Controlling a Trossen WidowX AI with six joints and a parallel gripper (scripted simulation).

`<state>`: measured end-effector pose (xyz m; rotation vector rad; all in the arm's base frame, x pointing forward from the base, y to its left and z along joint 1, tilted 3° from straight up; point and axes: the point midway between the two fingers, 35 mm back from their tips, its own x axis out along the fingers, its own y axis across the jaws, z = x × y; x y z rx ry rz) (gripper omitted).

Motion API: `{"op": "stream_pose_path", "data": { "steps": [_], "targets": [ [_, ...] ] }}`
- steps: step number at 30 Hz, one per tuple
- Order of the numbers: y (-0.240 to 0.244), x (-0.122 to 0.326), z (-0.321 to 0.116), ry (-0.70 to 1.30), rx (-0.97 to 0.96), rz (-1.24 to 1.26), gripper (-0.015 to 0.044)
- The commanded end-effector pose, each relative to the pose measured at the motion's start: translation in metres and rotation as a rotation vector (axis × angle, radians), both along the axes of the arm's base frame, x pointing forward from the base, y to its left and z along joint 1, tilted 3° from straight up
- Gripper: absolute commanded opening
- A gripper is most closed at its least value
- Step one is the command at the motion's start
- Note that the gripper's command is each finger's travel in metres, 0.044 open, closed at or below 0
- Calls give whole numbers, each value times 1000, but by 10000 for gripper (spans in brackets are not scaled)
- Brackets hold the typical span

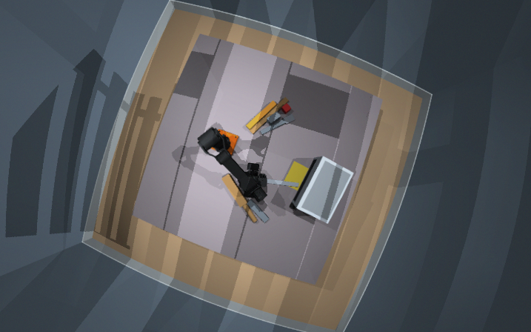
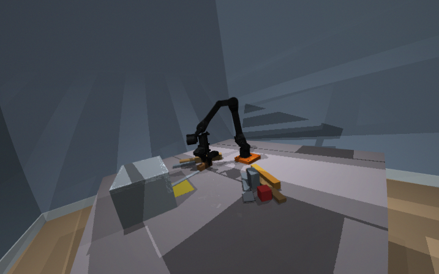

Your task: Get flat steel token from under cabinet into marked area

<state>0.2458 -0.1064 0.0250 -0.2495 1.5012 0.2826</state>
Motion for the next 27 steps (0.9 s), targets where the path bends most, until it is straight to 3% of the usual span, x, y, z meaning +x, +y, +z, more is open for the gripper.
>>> {"op": "stream_pose_path", "data": {
  "steps": [1, 27],
  "targets": [
    [-3, -8, -1, 3, 0, 0, 0],
    [-3, -6, 2, -3, -7, 150, 0]
  ]
}}
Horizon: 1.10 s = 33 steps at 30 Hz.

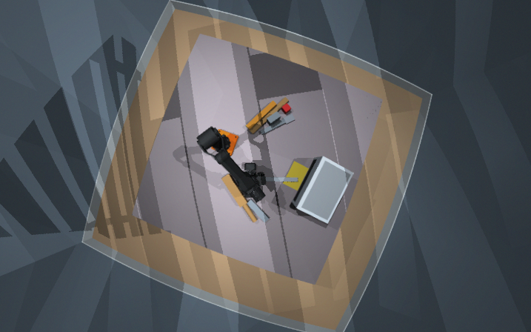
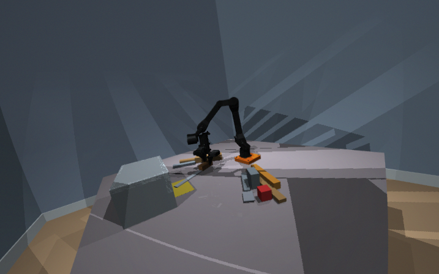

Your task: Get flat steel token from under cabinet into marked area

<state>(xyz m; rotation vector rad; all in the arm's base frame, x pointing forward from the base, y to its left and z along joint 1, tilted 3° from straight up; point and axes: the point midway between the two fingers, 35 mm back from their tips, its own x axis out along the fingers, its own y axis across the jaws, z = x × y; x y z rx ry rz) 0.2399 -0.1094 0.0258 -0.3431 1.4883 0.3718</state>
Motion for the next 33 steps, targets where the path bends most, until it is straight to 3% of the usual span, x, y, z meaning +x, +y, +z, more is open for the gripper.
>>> {"op": "stream_pose_path", "data": {
  "steps": [1, 33],
  "targets": [
    [0, 0, 1, -1, -2, 40, 0],
    [23, 7, 3, -3, -3, 116, 0]
  ]
}}
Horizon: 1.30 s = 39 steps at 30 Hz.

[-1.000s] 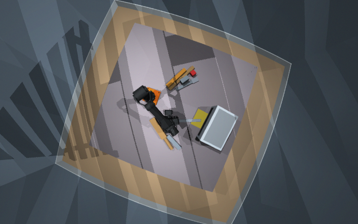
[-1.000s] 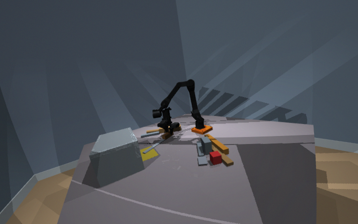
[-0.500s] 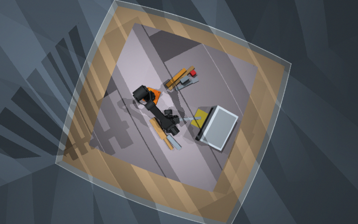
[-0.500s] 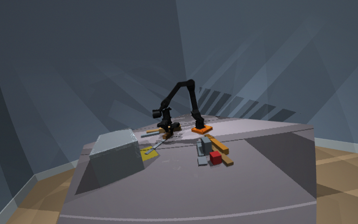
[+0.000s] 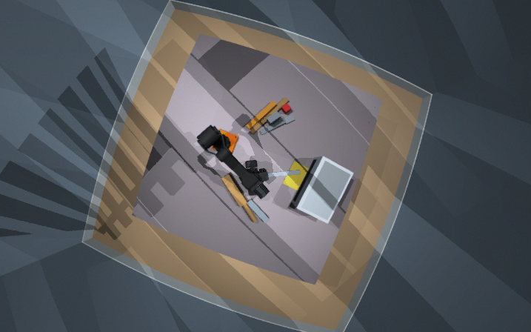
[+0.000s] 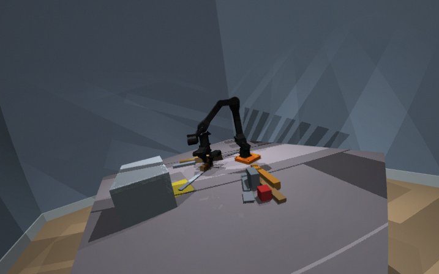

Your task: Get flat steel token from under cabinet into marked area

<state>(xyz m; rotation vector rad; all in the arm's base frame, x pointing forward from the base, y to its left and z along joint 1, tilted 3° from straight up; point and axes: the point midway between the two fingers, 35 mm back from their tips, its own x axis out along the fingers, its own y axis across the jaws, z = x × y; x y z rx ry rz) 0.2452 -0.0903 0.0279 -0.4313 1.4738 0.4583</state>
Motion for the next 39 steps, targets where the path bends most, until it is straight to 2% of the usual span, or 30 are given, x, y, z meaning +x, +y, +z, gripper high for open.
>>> {"op": "stream_pose_path", "data": {
  "steps": [1, 39],
  "targets": [
    [5, 2, 1, -3, 1, 3, 0],
    [42, 10, 3, -4, 4, 10, 0]
  ]
}}
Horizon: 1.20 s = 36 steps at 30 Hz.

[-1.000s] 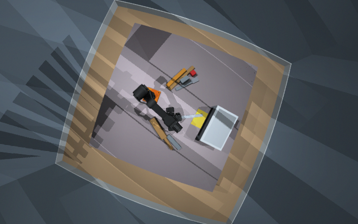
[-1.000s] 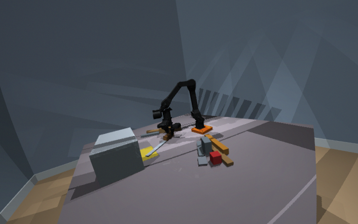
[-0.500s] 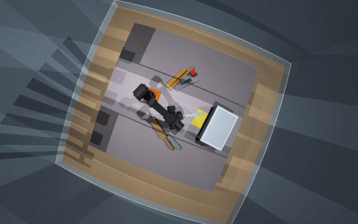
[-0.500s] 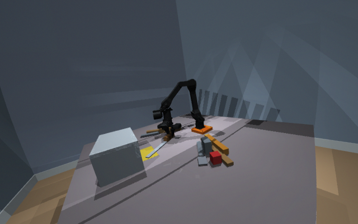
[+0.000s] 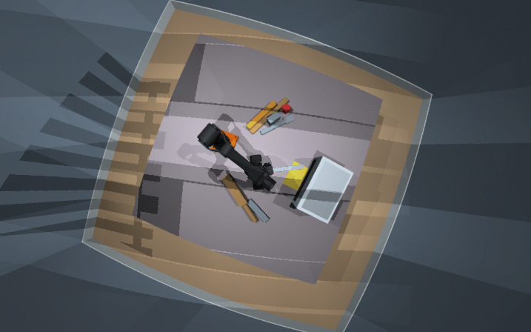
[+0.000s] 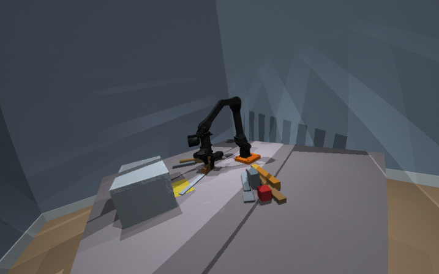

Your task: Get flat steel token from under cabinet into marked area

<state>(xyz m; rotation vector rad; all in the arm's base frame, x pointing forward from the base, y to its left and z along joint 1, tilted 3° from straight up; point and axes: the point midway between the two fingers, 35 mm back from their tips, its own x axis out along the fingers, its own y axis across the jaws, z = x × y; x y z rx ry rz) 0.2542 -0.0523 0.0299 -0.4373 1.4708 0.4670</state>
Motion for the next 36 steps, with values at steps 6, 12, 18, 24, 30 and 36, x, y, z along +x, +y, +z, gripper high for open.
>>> {"op": "stream_pose_path", "data": {
  "steps": [6, 12, 18, 24, 30, 36],
  "targets": [
    [10, 2, 1, -3, 2, 1, 0],
    [16, 3, 1, -4, 3, 1, 0],
    [21, 4, 2, -4, 3, 1, 0],
    [27, 5, 2, -4, 4, 1, 0],
    [33, 6, 2, -4, 4, 1, 0],
    [39, 7, 2, -4, 5, 1, 0]
  ]
}}
